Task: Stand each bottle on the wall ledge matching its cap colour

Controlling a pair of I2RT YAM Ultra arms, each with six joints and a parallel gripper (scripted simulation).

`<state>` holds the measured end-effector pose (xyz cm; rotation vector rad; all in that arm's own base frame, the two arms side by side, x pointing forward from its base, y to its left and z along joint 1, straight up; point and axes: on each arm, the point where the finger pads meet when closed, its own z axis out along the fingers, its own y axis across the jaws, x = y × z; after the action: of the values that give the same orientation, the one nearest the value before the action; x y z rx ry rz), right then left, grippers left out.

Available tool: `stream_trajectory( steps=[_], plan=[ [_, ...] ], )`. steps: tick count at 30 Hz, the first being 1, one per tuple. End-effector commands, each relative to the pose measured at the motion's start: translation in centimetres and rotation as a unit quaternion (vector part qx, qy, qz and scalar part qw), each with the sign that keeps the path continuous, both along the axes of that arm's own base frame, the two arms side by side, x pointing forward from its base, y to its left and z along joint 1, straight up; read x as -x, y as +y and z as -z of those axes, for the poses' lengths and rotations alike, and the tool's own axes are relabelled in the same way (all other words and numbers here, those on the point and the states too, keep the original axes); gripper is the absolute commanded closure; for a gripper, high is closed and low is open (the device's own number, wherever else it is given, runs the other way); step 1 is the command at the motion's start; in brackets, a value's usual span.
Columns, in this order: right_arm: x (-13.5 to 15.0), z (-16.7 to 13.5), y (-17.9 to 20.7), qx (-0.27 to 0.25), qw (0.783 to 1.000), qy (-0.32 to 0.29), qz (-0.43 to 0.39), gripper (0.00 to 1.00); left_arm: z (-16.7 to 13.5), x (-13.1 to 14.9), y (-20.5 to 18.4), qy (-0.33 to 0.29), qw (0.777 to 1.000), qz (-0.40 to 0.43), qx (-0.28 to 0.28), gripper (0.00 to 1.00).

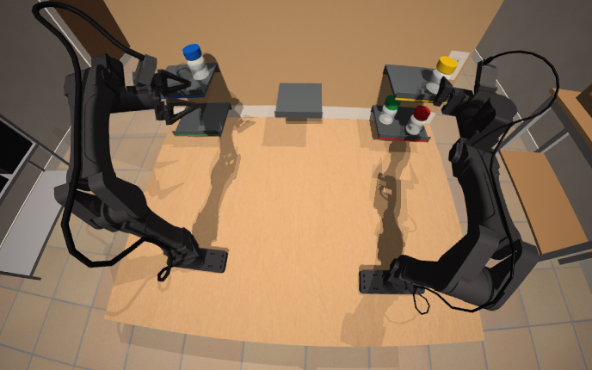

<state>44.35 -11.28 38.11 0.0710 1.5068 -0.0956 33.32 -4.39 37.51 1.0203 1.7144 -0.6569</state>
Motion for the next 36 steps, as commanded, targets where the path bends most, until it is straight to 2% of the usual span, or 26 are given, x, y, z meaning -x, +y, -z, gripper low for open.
stream_trajectory(
  steps=[1, 3, 6, 9, 15, 18, 20, 27, 35, 36],
  plan=[
    [0.9, -1.9, 0.8, 0.003, 0.999, -0.04, -0.001, 0.0, 0.1, -0.9, 0.5, -0.01, 0.999, -0.025, -0.029, 0.0],
    [0.9, -1.9, 0.8, 0.003, 0.999, -0.04, -0.001, 0.0, 0.1, -0.9, 0.5, -0.01, 0.999, -0.025, -0.029, 0.0],
    [1.5, -1.3, 1.7, 0.0, 0.998, -0.062, -0.004, 0.0, 1.5, -2.1, 1.7, -0.002, 0.995, -0.079, -0.067, 0.0],
    [2.1, 0.7, 3.0, -0.008, 0.998, -0.066, -0.012, 0.0, 3.3, -2.5, 2.4, 0.008, 0.987, -0.132, -0.089, 0.0],
    [3.2, 4.8, 5.5, -0.024, 0.997, -0.066, -0.028, 0.0, 4.5, -2.8, 3.6, -0.008, 0.965, -0.238, -0.107, 0.0],
    [3.6, 6.0, 6.2, -0.028, 0.997, -0.068, -0.033, 0.0, 6.0, -2.7, 4.2, -0.003, 0.955, -0.279, -0.103, 0.0],
    [3.6, 6.0, 6.2, -0.028, 0.997, -0.068, -0.033, 0.0, 6.0, -2.7, 4.2, -0.003, 0.955, -0.279, -0.103, 0.0],
    [4.1, 9.4, 8.0, -0.041, 0.996, -0.064, -0.044, 0.0, 9.0, -2.3, 6.0, -0.009, 0.916, -0.394, -0.072, 0.0],
    [4.7, 11.4, 9.3, -0.047, 0.996, -0.062, -0.052, 0.0, 10.2, -1.4, 7.7, -0.037, 0.873, -0.486, -0.017, 0.0],
    [4.7, 11.4, 9.3, -0.047, 0.996, -0.062, -0.052, 0.0, 10.2, -1.4, 7.7, -0.037, 0.873, -0.486, -0.017, 0.0]
  ],
)
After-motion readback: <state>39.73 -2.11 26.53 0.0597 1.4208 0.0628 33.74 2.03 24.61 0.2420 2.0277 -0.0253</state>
